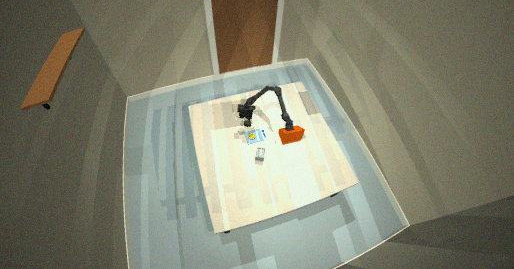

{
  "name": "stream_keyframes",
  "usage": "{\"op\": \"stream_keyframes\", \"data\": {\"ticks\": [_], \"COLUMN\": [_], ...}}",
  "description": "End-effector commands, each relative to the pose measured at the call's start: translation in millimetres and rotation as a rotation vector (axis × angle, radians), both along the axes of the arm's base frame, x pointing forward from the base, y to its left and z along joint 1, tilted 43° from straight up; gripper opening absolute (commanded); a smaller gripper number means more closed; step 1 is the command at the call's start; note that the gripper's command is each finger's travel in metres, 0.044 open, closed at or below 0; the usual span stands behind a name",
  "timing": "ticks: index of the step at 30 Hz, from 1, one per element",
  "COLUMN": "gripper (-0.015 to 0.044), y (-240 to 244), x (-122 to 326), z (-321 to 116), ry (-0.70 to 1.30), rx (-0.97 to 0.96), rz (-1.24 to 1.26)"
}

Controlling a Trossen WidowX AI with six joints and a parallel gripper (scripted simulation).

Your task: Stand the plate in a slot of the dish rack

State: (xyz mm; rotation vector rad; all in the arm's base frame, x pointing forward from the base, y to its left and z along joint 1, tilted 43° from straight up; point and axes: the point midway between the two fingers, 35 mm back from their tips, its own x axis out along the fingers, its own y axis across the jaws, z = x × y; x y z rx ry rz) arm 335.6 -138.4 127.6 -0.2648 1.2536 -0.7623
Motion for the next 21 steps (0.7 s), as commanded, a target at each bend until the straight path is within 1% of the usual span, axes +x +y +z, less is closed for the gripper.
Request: {"op": "stream_keyframes", "data": {"ticks": [1, 11, 21], "gripper": [0.04, 0.04, 0.04], "y": [14.5, 51.6, 46.6], "x": [-1.7, -11.0, -10.5], "z": [-25.9, -86.2, -94.0], "ry": [0.106, 0.361, 0.366], "rx": [-0.017, -0.07, -0.07], "rz": [0.069, 0.25, 0.253]}}
